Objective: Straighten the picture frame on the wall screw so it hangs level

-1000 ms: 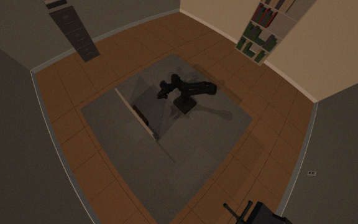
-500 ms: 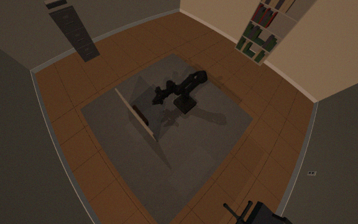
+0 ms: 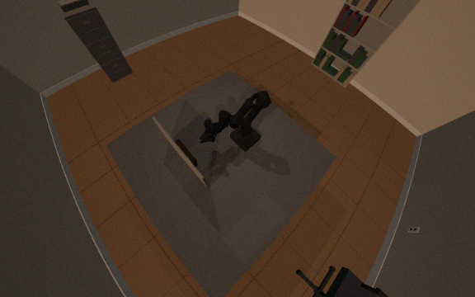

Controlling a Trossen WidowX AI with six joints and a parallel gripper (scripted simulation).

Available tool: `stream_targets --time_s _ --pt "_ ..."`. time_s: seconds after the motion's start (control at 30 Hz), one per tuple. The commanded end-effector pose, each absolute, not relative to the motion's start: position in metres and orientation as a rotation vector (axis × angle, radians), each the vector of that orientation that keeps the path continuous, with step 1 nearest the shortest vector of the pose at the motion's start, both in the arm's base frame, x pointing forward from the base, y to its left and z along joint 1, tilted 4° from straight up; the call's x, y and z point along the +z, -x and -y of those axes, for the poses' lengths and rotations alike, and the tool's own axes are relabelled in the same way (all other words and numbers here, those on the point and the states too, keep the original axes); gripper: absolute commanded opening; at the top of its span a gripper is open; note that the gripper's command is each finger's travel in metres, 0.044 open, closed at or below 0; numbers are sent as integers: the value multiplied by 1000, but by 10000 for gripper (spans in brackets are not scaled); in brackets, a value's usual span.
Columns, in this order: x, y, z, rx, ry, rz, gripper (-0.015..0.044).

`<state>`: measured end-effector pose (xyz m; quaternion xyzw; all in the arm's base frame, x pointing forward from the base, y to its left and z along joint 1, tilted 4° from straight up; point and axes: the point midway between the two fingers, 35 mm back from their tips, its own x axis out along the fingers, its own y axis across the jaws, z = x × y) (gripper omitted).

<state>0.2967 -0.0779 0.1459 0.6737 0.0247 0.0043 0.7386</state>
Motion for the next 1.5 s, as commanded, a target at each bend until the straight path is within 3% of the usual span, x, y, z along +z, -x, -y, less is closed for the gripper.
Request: stream_targets --time_s 0.0,0.13,1.47 --pt "148 -332 77 16 -1479 -47 260" --pt "144 -356 73 18 -1480 -45 260" --pt "145 -386 72 20 -1480 -42 260"
